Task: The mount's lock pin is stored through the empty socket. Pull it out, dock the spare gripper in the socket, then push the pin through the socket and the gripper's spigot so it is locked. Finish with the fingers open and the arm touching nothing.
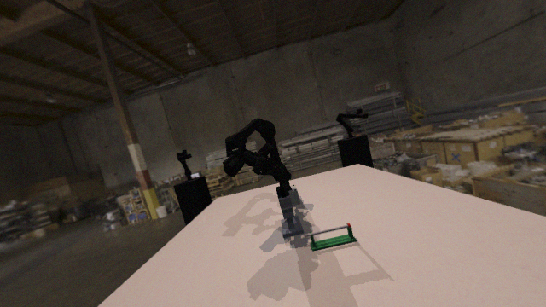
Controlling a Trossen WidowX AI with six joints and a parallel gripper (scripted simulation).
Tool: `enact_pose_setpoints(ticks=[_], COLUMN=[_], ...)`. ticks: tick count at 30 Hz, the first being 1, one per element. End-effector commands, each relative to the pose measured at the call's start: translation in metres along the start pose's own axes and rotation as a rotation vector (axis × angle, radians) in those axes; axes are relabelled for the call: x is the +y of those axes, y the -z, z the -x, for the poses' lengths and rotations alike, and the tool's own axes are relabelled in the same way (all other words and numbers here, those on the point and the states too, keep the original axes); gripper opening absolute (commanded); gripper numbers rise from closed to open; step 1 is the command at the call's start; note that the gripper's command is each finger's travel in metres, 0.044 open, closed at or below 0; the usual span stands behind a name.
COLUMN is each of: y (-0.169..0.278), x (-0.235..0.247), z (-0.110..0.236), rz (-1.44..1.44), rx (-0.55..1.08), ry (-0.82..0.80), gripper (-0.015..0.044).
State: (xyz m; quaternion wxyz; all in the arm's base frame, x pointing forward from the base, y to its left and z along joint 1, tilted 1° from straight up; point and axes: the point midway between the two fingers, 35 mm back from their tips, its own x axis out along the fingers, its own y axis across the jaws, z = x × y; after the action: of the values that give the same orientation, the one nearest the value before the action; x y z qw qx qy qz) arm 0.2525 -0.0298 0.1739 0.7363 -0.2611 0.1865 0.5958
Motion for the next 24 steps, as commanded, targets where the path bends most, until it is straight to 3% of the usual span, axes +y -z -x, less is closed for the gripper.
enact_pose_setpoints(ticks=[1,13,23,24], y=[-0.008,-0.010,-0.075,-0.078], x=[-0.001,-0.001,0.046,0.049], z=[0.004,0.005,-0.058,-0.061], rz=[-0.001,-0.001,-0.004,-0.004], rx=[0.009,0.018,0.008,0.003], ry=[0.021,0.026,0.030,0.030], gripper=[0.0440,0.0440,0.0180,0.0180])
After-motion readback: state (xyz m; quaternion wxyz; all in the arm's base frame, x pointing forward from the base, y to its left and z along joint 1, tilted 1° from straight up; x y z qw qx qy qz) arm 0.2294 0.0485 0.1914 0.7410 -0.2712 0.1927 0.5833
